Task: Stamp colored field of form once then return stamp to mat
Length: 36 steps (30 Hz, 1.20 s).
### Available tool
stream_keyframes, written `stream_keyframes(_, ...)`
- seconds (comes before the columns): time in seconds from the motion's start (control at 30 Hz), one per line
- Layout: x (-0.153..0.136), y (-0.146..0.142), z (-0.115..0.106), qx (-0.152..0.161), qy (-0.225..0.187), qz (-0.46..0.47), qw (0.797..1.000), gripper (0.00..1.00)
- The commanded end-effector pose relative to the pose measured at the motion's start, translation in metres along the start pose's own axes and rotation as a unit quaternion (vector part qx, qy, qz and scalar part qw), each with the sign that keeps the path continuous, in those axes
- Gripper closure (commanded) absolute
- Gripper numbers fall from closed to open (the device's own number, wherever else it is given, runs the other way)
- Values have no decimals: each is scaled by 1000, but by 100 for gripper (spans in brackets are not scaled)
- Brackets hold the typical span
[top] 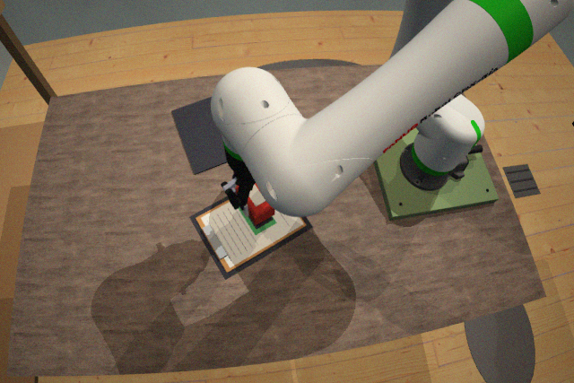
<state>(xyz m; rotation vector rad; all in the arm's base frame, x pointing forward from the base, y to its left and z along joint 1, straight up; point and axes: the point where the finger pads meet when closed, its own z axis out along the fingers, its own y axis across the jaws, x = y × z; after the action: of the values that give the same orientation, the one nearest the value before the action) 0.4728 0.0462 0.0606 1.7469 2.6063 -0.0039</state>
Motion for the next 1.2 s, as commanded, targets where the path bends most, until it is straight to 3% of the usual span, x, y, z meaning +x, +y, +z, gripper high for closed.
stream_keyframes(0.0, 0, 0, 8, 0, 0, 0, 1000, 79)
stream_keyframes(0.8, 0, 0, 19, 0, 0, 0, 1000, 79)
stream_keyframes(1.17, 0, 0, 42, 0, 0, 0, 1000, 79)
